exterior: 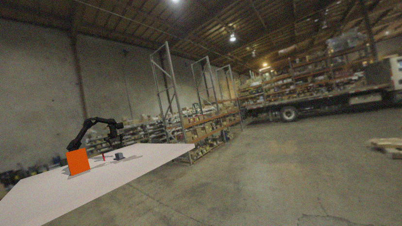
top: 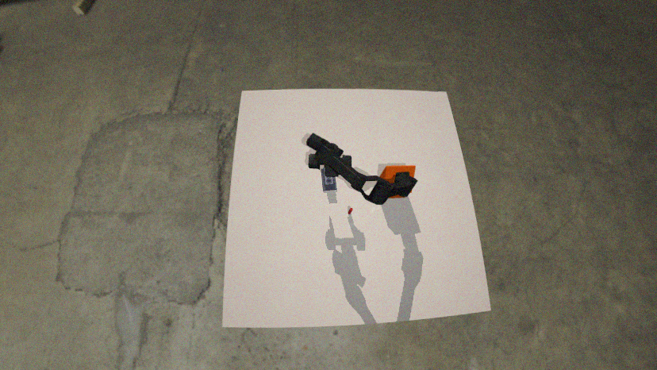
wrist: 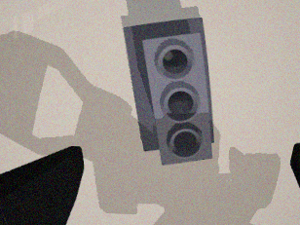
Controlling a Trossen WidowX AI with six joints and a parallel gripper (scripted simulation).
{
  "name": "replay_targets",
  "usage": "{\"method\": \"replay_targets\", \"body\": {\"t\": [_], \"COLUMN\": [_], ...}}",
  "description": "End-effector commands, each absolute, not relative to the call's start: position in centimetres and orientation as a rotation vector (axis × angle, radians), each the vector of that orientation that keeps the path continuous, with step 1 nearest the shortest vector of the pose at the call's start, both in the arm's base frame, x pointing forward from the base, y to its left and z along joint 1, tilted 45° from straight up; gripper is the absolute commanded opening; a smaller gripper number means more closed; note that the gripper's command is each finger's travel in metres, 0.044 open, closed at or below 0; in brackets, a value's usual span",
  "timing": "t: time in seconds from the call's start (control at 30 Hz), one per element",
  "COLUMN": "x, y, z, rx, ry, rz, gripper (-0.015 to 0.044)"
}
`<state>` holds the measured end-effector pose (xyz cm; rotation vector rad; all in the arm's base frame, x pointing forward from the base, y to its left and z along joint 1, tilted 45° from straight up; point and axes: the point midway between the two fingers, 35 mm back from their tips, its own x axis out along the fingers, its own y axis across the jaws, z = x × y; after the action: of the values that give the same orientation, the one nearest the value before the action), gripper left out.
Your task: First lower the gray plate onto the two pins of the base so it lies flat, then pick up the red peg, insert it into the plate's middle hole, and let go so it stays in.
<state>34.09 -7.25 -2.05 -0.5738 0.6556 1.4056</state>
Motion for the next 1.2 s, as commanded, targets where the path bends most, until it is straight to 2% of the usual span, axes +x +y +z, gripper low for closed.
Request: {"method": "replay_targets", "body": {"t": [0.0, 0.4, 1.17], "x": [33.7, 30.6, 25.4], "y": [-5.6, -0.2, 5.1], "z": [0.1, 5.6, 9.6], "rx": [-0.371, 0.451, 1.269], "ry": [0.828, 1.367, 1.678], "rz": [1.297, 0.719, -0.057], "gripper": [0.0440, 0.0440, 0.0440]}}
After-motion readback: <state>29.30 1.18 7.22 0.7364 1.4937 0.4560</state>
